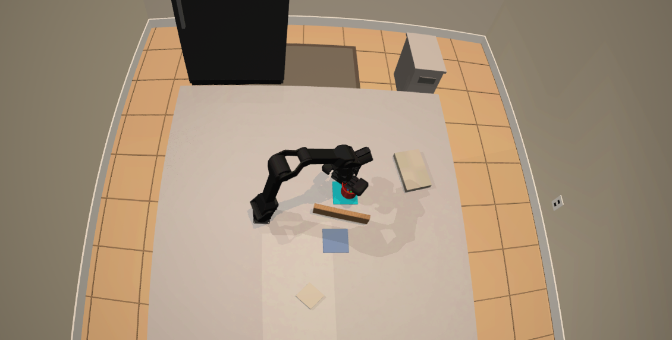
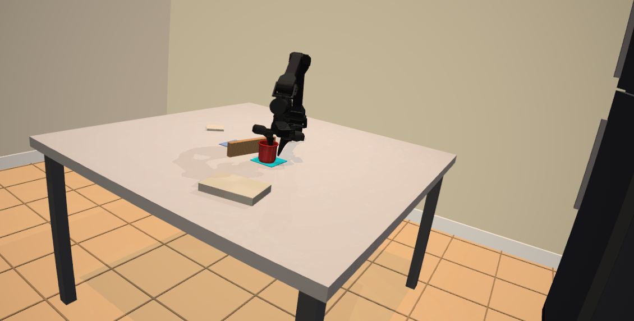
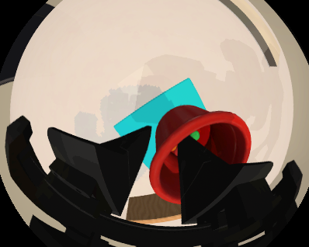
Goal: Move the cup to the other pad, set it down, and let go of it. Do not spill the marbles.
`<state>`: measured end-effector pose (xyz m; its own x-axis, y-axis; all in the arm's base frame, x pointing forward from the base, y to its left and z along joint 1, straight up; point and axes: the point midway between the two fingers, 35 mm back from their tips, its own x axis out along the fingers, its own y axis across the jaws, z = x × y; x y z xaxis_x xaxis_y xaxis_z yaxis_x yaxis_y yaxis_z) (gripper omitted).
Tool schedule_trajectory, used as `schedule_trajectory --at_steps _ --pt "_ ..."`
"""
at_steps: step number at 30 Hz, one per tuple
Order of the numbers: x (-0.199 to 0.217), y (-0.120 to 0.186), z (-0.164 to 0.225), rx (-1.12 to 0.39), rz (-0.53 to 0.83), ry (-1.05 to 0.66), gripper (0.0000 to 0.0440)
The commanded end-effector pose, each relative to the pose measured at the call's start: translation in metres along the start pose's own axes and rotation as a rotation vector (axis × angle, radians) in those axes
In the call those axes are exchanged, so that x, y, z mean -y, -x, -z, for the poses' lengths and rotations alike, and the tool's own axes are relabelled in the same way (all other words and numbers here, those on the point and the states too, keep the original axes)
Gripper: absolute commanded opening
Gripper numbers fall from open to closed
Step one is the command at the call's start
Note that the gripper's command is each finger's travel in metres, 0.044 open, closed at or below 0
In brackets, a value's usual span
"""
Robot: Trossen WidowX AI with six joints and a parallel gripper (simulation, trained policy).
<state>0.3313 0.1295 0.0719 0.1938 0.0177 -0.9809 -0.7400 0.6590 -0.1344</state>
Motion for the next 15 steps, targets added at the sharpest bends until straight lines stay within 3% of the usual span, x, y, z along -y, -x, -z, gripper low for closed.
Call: schedule_trajectory --at_steps 1,15 --pt "0.0 0.008 -0.003 0.036 0.001 -0.01 0.0136" --pt "-0.006 0.037 0.002 0.111 -0.011 -0.016 0.0202"
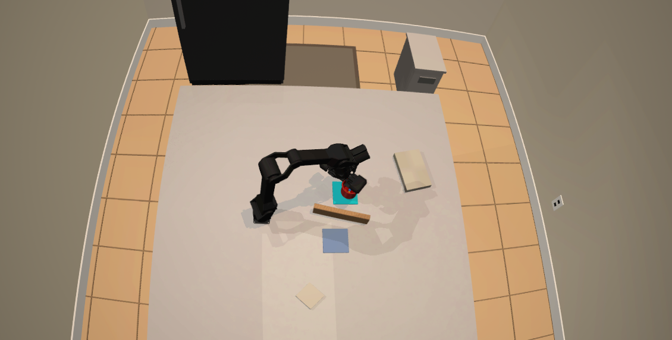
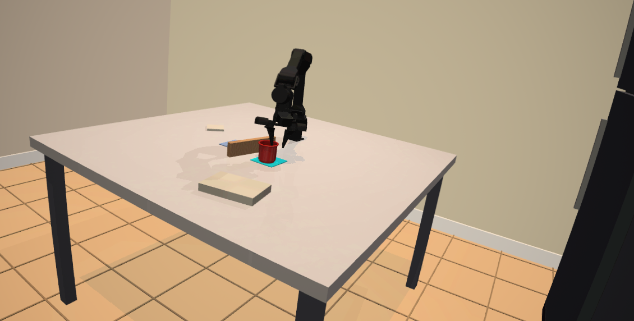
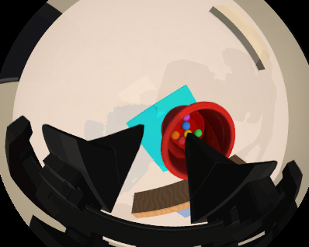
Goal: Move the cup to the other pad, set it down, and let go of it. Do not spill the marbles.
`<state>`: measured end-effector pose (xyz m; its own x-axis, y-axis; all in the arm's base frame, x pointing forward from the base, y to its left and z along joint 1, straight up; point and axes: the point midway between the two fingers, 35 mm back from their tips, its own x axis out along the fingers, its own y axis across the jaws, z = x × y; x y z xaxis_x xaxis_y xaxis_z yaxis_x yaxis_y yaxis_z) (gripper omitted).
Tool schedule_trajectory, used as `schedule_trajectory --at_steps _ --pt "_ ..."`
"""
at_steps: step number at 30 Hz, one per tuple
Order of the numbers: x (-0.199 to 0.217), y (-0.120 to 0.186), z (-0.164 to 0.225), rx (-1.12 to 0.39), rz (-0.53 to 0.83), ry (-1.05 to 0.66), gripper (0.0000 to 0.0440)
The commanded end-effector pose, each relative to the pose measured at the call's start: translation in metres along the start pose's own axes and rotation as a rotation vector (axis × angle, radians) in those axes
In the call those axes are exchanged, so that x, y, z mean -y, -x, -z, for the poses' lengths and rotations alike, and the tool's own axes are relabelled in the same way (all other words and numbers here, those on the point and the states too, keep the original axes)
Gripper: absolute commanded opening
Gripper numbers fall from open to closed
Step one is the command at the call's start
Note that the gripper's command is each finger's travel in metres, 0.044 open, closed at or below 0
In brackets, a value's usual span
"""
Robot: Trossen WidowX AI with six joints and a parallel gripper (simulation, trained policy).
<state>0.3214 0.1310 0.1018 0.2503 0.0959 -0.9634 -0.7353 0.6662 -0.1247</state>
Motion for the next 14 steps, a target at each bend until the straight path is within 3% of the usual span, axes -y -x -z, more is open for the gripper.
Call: schedule_trajectory --at_steps 1,8,12,14 --pt "-0.002 0.008 0.0 0.02 -0.003 -0.007 0.021" --pt "-0.001 0.027 -0.003 0.072 0.007 -0.017 0.0251" --pt "0.002 0.04 -0.007 0.108 0.021 -0.02 0.03" --pt "0.004 0.046 -0.008 0.121 0.027 -0.024 0.0346"
